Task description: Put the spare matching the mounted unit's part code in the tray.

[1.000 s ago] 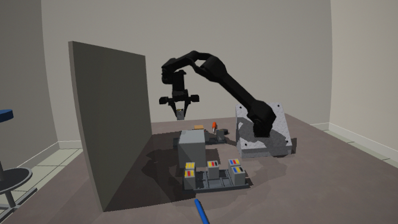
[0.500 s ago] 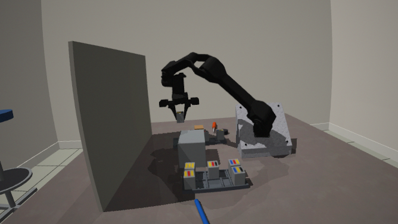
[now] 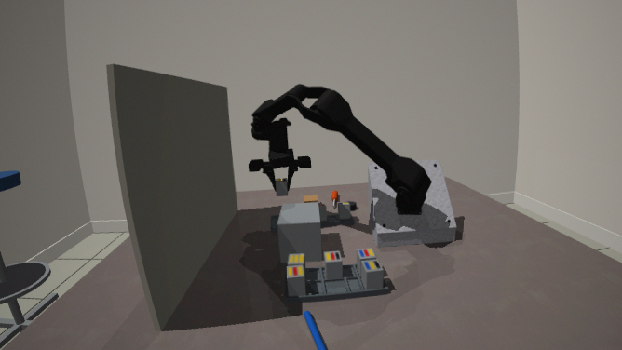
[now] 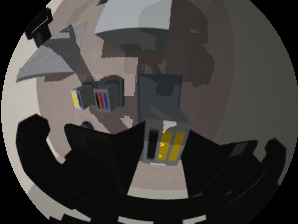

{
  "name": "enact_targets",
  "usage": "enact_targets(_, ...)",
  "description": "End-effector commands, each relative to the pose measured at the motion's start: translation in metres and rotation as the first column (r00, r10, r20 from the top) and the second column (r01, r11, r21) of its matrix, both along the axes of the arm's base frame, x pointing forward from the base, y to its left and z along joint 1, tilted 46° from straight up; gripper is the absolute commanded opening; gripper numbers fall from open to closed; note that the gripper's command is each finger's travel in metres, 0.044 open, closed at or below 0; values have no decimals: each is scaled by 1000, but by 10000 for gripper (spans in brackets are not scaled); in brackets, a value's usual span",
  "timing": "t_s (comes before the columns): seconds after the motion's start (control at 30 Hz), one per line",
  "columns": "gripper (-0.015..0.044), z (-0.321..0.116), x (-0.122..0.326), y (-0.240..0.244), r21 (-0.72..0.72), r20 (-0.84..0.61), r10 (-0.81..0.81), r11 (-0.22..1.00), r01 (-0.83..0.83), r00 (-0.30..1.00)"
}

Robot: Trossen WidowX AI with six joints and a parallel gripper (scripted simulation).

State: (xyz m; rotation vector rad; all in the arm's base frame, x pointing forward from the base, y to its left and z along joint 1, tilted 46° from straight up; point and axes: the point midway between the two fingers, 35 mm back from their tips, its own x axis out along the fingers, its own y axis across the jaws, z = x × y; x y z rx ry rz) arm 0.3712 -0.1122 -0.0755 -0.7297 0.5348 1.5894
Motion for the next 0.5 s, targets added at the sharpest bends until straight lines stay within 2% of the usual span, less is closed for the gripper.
enact_targets(0.0,0,-3,0,3,5,-1,-7,1000,7,1000)
enact_targets(0.47,0,-12,0,12,6,-1,-7,1000,7,1000)
